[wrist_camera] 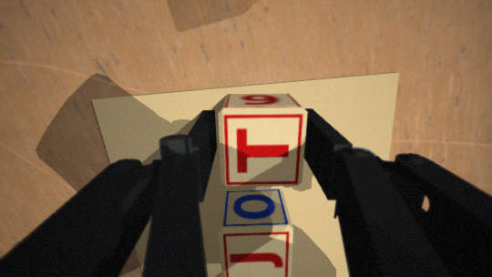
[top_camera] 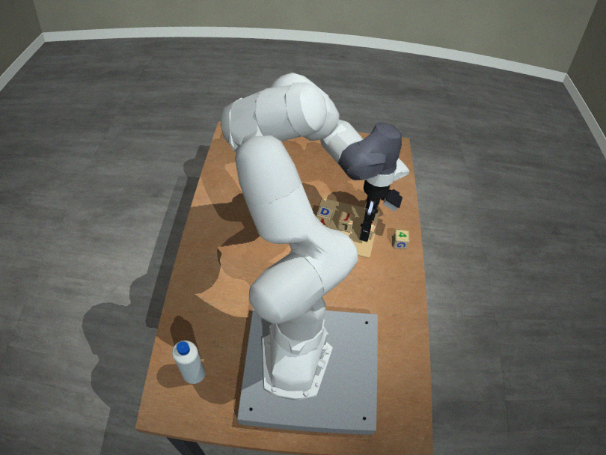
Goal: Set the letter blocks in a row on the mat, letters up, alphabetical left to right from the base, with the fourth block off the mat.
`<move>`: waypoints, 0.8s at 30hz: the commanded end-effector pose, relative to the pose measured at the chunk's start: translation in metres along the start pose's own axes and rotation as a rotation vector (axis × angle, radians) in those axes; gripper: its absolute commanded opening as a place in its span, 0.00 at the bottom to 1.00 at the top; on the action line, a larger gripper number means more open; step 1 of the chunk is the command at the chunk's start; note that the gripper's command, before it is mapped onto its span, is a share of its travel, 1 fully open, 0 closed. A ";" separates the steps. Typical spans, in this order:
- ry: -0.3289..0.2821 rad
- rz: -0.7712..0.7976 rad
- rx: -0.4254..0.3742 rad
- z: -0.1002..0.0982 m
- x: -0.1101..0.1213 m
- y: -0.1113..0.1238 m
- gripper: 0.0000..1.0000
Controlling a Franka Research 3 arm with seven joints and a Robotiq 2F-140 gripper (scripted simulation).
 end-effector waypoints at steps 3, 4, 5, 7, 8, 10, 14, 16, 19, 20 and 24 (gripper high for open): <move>-0.003 -0.002 -0.001 -0.001 -0.001 0.000 0.44; -0.003 -0.002 -0.001 -0.001 -0.001 0.000 0.44; -0.003 -0.002 -0.001 -0.003 -0.001 0.000 0.44; -0.003 -0.002 -0.001 -0.007 -0.001 0.000 0.44; -0.003 -0.002 -0.001 -0.010 -0.001 0.000 0.44; -0.003 -0.002 -0.001 -0.017 -0.001 0.000 0.44; -0.003 -0.002 -0.001 -0.027 -0.001 0.000 0.44; -0.003 -0.002 -0.001 -0.038 -0.001 0.000 0.44; -0.003 -0.002 -0.001 -0.054 -0.001 0.000 0.44; -0.003 -0.002 -0.001 -0.059 -0.001 0.000 0.44; -0.003 -0.002 -0.001 -0.077 -0.001 0.000 0.44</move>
Point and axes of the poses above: the point where the finger pads meet when closed, its own z axis out along the fingers, its own x axis across the jaws, y = z × x, the point moved 1 cm from there along -z, back along the fingers, and after that the axes turned 3 degrees about z, right-handed, at the moved point
